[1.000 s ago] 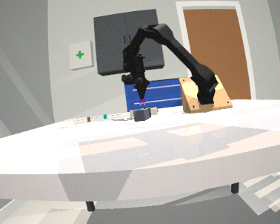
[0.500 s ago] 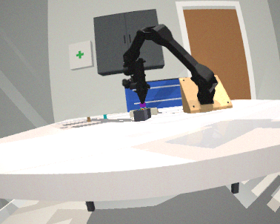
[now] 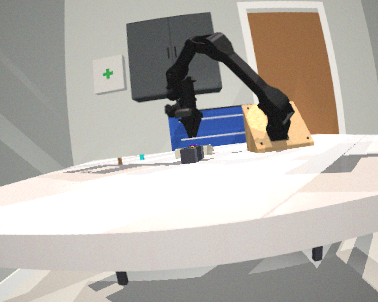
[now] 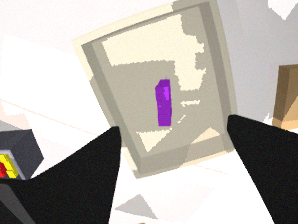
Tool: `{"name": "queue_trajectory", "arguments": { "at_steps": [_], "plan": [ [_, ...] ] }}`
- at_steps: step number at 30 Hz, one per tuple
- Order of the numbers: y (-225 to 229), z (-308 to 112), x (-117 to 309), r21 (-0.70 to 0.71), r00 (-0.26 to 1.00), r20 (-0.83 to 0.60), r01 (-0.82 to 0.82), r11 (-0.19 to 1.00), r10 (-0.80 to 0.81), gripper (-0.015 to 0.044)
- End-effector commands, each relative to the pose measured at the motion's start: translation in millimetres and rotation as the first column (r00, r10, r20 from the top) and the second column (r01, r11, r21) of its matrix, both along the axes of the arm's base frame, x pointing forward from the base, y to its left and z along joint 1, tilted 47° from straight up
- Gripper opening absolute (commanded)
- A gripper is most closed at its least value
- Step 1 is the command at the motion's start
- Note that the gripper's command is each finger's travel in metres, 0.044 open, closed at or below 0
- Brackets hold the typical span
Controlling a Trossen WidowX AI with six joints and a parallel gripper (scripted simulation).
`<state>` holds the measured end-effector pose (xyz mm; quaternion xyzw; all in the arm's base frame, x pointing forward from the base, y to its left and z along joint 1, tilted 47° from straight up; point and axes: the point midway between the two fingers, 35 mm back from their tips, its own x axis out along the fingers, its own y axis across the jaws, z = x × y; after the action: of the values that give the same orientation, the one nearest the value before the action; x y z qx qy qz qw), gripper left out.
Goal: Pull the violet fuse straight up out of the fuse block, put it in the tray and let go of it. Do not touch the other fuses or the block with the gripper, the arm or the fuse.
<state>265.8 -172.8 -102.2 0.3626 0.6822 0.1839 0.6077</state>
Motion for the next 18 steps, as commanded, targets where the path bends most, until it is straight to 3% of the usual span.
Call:
{"name": "queue_trajectory", "arguments": {
  "at_steps": [1, 18],
  "plan": [
    [-20.1, 17.5, 0.2, -0.009, 1.0, 0.007, 0.003, 1.0, -0.003, 0.033],
    [-22.2, 19.6, 1.0, -0.01, 1.0, 0.011, 0.011, 1.0, -0.011, 0.033]
  ]
}}
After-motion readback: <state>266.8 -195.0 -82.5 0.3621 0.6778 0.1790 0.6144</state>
